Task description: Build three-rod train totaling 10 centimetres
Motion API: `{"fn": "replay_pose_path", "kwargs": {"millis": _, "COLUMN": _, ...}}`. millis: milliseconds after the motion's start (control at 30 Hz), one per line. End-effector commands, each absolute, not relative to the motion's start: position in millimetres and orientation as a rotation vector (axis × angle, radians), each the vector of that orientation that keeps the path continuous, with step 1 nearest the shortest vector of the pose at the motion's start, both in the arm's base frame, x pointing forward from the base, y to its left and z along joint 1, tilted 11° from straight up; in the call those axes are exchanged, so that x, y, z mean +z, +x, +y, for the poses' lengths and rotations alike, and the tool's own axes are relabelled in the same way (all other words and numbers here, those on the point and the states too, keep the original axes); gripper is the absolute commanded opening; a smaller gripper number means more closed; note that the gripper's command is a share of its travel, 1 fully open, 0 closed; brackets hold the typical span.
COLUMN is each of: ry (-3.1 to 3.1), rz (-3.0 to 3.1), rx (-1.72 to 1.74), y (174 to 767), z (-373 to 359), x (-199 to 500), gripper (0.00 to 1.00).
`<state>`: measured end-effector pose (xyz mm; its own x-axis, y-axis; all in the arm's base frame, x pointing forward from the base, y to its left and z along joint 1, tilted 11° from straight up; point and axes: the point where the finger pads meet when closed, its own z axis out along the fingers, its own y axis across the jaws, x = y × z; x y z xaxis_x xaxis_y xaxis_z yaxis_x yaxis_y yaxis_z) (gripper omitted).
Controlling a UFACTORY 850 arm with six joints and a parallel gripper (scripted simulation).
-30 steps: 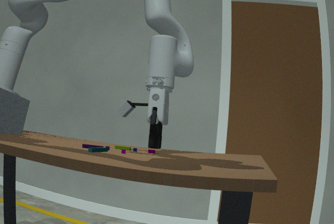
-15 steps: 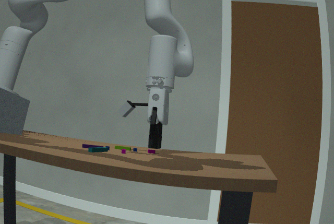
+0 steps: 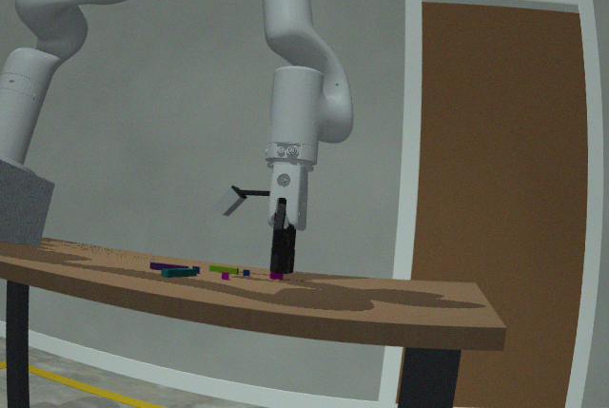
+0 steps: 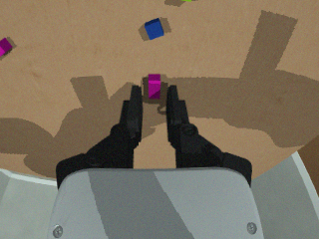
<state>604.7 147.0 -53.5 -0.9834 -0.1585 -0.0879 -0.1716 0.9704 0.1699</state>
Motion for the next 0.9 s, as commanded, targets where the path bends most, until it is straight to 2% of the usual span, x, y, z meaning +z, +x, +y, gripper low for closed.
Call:
{"fn": "replay_pose_path", "kwargs": {"millis": 0, "ry": -0.255, "rz": 3.043, "rx": 0.273, "y": 605.8, "z": 147.7, "x": -56.0, "gripper": 0.24}}
{"fn": "replay_pose_path", "kwargs": {"millis": 867, "ry": -0.255, "rz": 3.043, "rx": 0.273, "y": 606.2, "z": 148.8, "x": -62.0, "gripper": 0.24}}
